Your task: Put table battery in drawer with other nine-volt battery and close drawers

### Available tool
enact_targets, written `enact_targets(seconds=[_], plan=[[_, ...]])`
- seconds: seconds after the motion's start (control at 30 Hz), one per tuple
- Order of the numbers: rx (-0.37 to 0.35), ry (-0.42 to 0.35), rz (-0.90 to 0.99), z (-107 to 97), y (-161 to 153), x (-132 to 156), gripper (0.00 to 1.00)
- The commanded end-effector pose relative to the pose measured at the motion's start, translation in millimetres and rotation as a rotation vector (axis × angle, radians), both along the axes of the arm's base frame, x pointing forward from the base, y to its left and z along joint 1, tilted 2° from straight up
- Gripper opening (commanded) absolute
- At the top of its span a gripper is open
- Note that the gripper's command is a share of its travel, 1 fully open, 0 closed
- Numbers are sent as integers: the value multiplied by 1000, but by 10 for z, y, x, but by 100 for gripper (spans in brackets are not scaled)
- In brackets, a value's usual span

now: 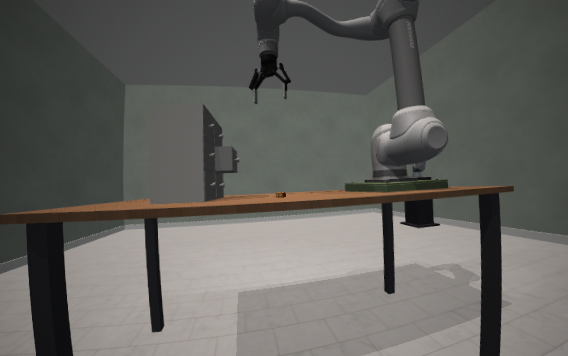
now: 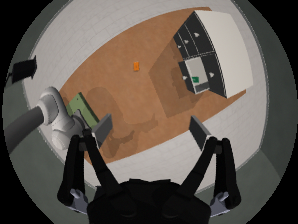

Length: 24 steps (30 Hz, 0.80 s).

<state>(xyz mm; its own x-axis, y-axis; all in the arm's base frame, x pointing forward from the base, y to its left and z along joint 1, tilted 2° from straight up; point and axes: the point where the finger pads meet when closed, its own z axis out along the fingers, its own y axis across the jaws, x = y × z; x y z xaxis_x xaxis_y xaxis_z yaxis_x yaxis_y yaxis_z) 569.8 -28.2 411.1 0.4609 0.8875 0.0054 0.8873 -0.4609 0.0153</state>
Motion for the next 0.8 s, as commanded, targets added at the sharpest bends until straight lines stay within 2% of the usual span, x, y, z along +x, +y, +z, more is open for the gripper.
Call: enact_targets(seconds=[0.0,0.03,0.4,0.5,0.57,0.6,0.77], plan=[[9,0,172,3,-12,138,100],[5,-2,330,2,-15,185,100],[-19,-6,892,-22,-40,598,100],[-25,-6,1052,-28,-44,661,100],[-25,-6,1052,-28,-44,661,100],[-28,-6,1209,-30,-45,676,100],[-31,-5,1449,-34,-47,718,100]])
